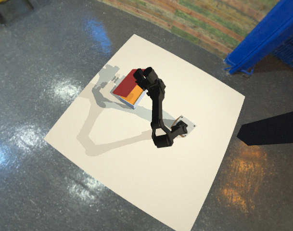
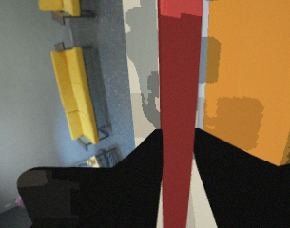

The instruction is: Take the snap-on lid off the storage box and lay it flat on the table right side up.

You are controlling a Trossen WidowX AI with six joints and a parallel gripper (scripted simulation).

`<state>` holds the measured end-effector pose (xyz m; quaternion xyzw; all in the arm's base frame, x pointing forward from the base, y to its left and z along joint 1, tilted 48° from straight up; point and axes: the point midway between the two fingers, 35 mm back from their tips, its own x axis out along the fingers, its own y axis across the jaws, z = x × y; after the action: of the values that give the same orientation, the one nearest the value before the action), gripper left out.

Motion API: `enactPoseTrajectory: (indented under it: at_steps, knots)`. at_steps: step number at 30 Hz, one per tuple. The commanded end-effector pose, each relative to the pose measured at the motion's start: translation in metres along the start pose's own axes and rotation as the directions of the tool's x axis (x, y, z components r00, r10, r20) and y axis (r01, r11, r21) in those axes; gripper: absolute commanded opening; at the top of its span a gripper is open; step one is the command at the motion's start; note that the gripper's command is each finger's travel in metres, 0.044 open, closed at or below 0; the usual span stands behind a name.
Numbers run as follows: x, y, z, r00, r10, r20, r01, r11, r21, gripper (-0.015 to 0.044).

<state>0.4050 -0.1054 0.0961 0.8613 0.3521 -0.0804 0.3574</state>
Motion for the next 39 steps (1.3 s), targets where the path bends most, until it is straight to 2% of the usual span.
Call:
enactPoseTrajectory:
  at_steps: [1,39]
  knots:
    - [-0.002,0.002,-0.001,1.0,0.009,0.001,-0.009,1.0,-0.009,0.0]
    - [-0.006,-0.008,-0.078,1.0,0.008,0.0,-0.008,1.0,-0.004,0.0]
